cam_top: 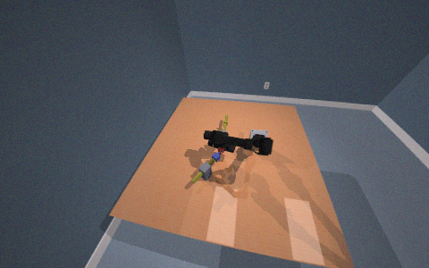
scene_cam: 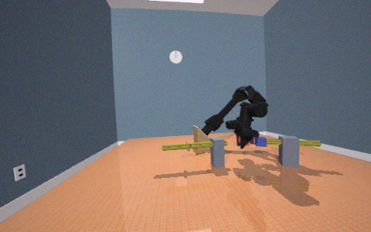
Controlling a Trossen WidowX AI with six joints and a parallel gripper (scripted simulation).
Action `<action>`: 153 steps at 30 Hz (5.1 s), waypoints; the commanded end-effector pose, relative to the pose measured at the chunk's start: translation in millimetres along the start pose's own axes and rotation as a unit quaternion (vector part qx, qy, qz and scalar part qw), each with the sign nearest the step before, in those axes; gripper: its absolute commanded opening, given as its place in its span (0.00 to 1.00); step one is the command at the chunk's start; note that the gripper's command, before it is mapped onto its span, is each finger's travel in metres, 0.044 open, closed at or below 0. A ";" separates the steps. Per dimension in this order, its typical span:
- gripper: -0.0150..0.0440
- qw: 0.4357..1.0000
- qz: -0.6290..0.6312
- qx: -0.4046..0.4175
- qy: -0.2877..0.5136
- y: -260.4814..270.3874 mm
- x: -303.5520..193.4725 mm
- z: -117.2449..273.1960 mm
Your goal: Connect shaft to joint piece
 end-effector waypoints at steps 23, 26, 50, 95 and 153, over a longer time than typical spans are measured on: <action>0.52 1.000 0.000 0.000 0.000 0.0 0.0 0.0; 0.50 1.000 0.000 0.000 0.000 0.0 0.0 0.0; 0.25 0.997 0.055 0.003 0.056 5.9 2.0 -5.8; 0.86 0.991 0.092 -0.003 0.099 9.8 2.4 -10.2; 1.00 0.882 0.466 0.069 0.021 11.3 22.3 107.0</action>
Point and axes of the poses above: the point midway between the two fingers, 35 mm back from their tips, its own z axis back along the fingers, its own y axis across the jaws, x = y × z, the point moved 3 cm from there along z, back along the fingers, and after that the axes turned 5 degrees about -z, right-handed, at the moved point
